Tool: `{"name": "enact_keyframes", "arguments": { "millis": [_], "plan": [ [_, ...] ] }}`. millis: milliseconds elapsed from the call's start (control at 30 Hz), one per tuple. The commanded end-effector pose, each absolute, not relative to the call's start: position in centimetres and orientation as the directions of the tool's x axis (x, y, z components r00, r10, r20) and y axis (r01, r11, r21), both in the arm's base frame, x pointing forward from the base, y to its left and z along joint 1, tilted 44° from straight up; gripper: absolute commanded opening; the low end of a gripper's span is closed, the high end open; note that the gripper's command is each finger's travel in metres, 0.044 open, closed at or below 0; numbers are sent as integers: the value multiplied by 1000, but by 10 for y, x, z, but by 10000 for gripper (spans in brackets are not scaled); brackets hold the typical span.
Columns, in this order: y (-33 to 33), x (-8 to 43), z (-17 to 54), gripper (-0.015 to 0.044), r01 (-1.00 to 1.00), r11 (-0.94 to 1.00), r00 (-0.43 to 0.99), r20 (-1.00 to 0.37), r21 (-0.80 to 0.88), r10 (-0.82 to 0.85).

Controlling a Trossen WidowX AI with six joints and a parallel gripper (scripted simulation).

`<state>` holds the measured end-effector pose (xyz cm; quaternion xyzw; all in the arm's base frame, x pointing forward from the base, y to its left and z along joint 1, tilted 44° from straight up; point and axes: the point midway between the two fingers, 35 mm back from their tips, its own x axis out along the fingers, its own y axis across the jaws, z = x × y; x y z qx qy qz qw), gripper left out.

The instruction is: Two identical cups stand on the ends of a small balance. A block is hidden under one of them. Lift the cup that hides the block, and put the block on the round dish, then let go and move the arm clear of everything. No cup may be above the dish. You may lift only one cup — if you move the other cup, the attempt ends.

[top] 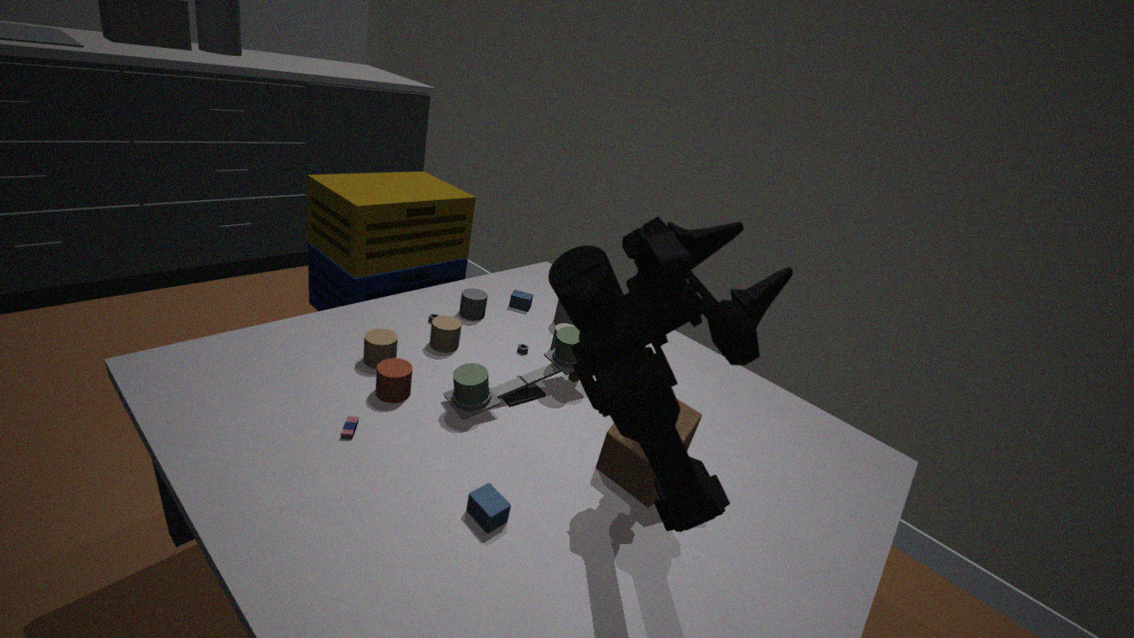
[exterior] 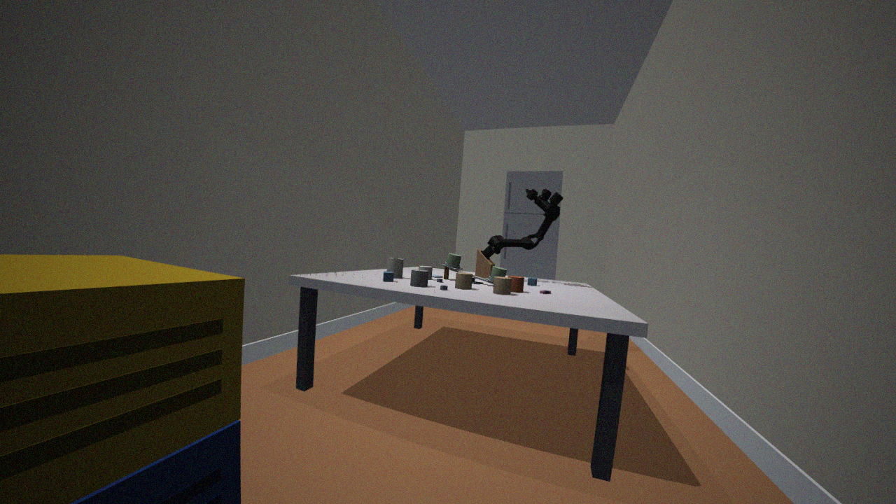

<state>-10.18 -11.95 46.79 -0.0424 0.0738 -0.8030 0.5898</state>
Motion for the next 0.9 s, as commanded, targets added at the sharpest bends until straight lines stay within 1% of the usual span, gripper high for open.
{"name": "enact_keyframes", "arguments": {
  "millis": [0, 33, 233, 433, 667, 867],
  "plan": [
    [-120, -100, 468, 426, 942, -289, -296, -20, -172, -955],
    [-122, -96, 466, 440, 944, -275, -284, -24, -181, -959],
    [-138, -43, 448, 440, 953, -105, -135, -90, -283, -987],
    [-151, 8, 421, 440, 929, 78, 10, -186, -362, -982],
    [-160, 61, 381, 440, 864, 293, 162, -325, -410, -932],
    [-162, 100, 342, 440, 784, 469, 272, -453, -407, -849]
  ]
}}
